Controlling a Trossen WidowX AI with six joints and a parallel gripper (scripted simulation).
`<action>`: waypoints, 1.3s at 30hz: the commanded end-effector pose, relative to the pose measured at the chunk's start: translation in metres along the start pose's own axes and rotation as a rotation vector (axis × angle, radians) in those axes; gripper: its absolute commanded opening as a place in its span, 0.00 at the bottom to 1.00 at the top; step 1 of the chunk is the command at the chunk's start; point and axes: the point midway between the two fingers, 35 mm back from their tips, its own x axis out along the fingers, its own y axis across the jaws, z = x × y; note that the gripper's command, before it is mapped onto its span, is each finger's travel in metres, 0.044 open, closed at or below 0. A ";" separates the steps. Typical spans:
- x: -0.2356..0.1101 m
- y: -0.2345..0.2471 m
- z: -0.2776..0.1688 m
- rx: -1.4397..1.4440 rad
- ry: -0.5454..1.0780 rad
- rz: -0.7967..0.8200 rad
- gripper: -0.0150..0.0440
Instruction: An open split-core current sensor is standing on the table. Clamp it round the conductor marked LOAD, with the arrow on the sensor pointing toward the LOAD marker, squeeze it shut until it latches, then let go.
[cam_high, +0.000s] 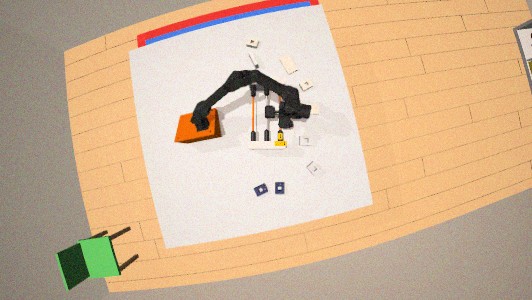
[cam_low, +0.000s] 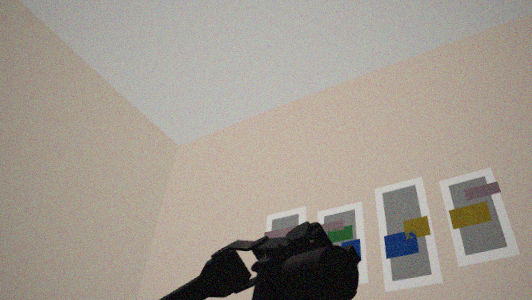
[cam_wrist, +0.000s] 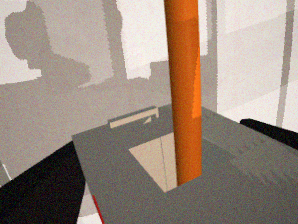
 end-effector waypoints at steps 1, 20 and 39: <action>0.007 0.000 0.000 0.008 0.004 -0.005 0.25; 0.011 0.001 0.000 -0.001 -0.001 -0.003 0.70; 0.011 0.001 0.000 -0.001 -0.001 -0.003 0.70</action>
